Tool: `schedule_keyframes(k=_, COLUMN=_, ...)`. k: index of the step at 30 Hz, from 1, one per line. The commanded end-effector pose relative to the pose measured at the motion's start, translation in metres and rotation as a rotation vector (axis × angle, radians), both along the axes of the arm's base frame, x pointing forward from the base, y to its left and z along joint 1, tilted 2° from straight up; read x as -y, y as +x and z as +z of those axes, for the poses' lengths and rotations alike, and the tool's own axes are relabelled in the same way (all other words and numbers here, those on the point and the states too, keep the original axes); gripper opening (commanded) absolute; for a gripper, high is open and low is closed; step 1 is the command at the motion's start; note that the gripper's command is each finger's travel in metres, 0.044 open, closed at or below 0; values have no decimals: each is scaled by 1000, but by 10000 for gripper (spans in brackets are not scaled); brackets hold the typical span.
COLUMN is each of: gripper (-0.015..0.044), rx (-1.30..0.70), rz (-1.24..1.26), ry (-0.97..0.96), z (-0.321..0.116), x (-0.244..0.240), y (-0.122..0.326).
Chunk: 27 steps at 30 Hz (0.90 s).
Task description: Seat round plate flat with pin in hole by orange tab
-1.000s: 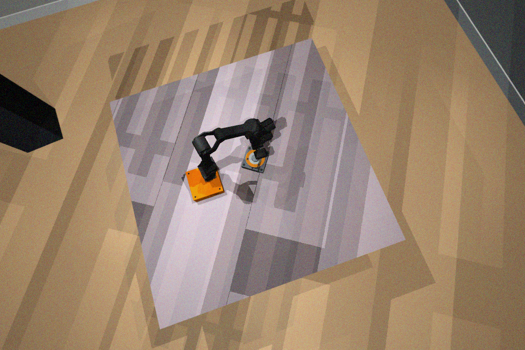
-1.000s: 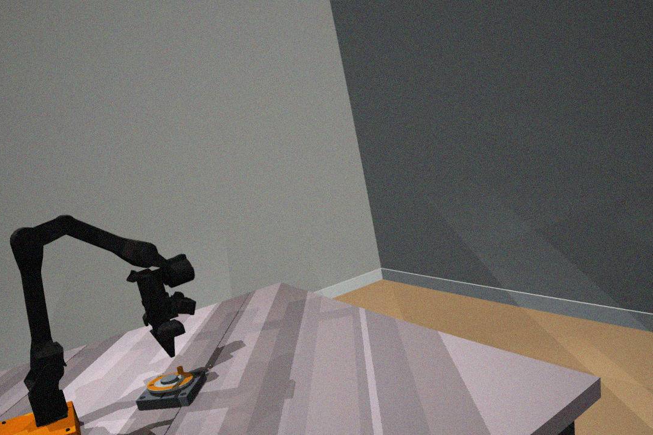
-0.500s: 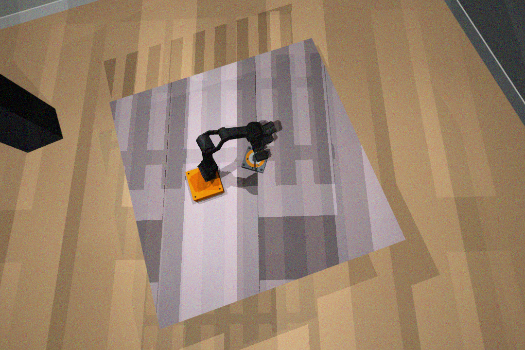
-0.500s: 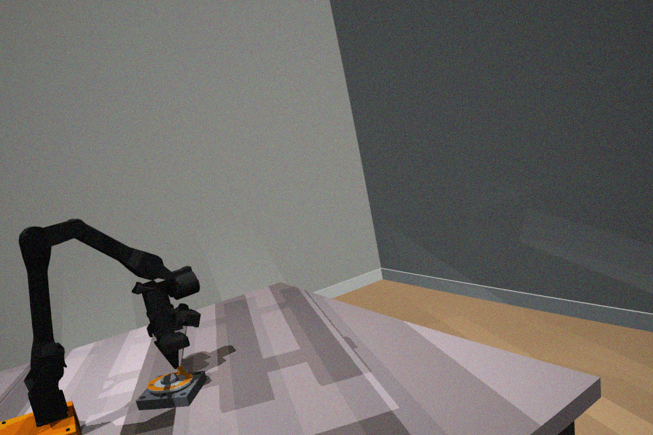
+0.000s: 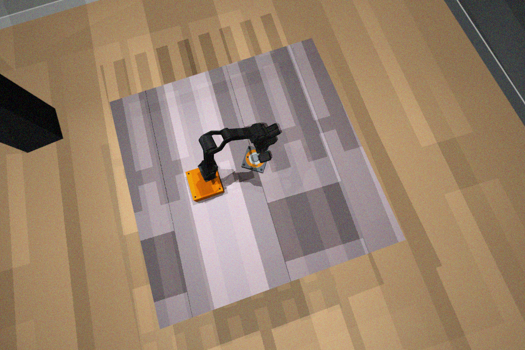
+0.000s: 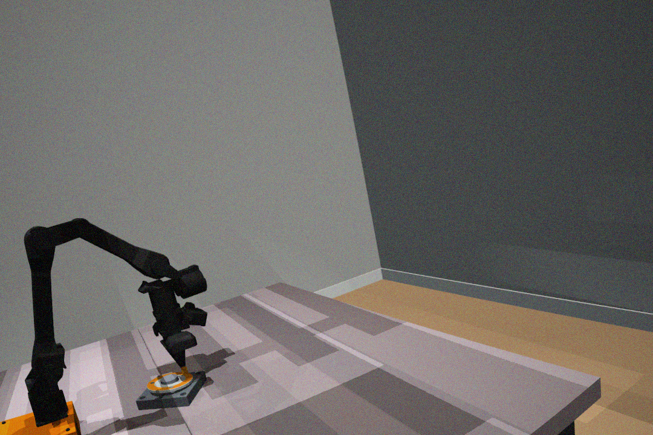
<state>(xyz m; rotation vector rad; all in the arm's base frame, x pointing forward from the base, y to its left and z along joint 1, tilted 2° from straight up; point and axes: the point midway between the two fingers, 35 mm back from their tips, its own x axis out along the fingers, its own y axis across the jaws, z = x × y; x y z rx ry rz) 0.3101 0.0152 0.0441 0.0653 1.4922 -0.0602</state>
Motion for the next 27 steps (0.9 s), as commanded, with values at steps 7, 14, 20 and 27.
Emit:
schedule_keyframes(k=7, gripper=0, rx=-10, rz=-5, ry=-10, z=-3, x=12, y=3)
schedule_keyframes(k=14, gripper=0, rx=-10, rz=-5, ry=-10, z=-3, x=16, y=5)
schedule_keyframes(k=20, gripper=0, rx=-10, rz=-5, ry=-10, z=-3, x=20, y=6)
schedule_keyframes(k=27, gripper=0, rx=-10, rz=-5, ry=-11, z=-2, x=24, y=6)
